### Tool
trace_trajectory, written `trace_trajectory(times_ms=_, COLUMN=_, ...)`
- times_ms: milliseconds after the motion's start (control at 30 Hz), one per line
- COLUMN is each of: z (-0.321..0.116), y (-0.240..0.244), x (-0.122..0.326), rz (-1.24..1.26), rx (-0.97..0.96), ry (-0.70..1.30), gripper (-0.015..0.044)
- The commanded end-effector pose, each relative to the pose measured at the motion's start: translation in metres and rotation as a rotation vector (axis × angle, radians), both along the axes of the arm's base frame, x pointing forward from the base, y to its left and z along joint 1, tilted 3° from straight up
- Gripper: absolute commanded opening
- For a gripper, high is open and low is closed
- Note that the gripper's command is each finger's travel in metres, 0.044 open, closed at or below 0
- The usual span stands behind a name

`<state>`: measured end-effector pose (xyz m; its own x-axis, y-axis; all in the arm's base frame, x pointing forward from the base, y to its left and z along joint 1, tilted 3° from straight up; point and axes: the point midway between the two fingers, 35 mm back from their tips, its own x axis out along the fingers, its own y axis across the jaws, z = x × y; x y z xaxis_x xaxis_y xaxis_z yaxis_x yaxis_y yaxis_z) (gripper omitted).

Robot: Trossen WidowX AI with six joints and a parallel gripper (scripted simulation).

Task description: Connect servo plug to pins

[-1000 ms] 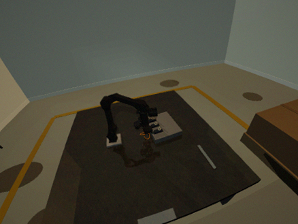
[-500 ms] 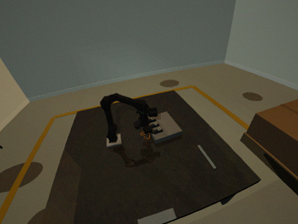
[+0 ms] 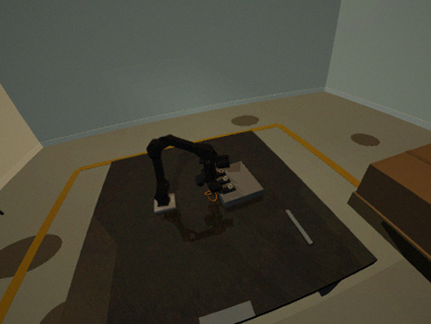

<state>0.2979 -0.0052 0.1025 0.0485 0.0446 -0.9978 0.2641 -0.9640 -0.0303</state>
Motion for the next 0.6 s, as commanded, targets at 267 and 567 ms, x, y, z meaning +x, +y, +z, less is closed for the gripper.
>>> trace_trajectory(times_ms=267, z=0.0006, y=0.0040, x=0.0081, rz=-0.002, rx=0.004, ry=0.000, gripper=0.0000)
trace_trajectory(times_ms=567, z=-0.0012, y=0.0013, x=0.0071, rz=-0.002, rx=0.004, ry=0.000, gripper=0.0131)
